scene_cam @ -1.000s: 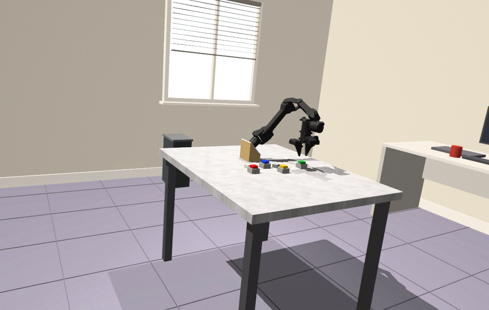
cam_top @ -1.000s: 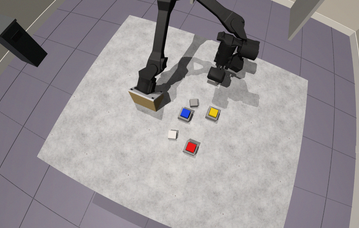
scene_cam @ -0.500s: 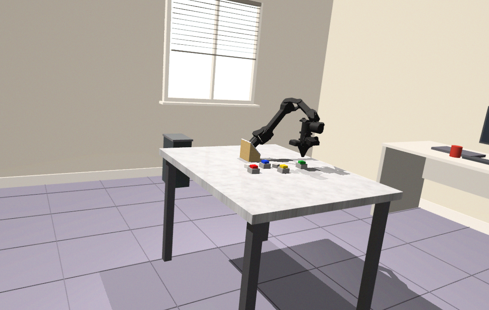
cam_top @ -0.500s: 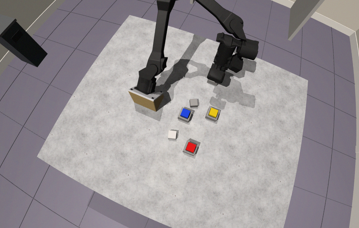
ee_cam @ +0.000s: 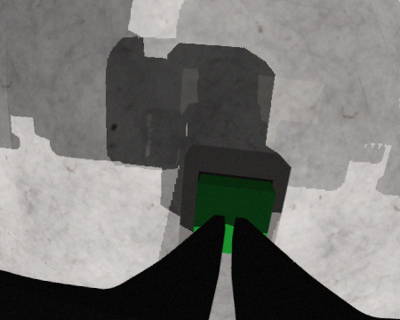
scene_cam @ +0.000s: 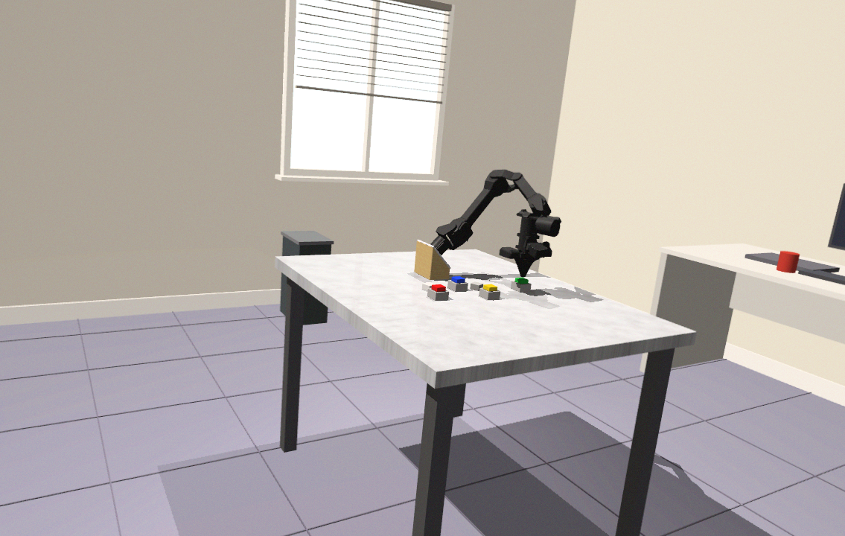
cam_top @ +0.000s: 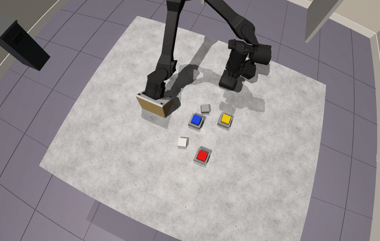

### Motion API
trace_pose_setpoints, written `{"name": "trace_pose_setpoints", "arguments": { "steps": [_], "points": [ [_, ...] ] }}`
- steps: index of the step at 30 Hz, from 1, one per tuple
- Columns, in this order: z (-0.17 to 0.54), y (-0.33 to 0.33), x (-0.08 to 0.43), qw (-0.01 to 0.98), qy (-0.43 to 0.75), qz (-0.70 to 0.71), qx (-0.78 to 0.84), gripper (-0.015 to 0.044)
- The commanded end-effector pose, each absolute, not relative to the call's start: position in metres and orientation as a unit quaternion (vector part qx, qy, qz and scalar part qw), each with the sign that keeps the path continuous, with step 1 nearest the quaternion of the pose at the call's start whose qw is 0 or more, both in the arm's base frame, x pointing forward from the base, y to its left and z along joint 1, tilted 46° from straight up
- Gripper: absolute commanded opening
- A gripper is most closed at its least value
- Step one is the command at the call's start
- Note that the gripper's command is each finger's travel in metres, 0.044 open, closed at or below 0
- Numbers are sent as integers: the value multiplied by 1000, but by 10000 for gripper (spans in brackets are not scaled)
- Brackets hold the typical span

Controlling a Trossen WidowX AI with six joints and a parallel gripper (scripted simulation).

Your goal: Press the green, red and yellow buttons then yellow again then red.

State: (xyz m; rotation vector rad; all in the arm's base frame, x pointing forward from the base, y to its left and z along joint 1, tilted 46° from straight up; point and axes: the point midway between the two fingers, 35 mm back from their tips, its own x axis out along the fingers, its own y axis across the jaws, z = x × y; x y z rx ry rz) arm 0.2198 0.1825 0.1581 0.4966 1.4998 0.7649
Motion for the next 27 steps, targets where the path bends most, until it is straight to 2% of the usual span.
{"name": "trace_pose_setpoints", "arguments": {
  "steps": [1, 27],
  "points": [
    [151, 187, 218, 637, 661, 332, 219, 20],
    [150, 190, 218, 638, 658, 335, 218, 20]
  ]
}}
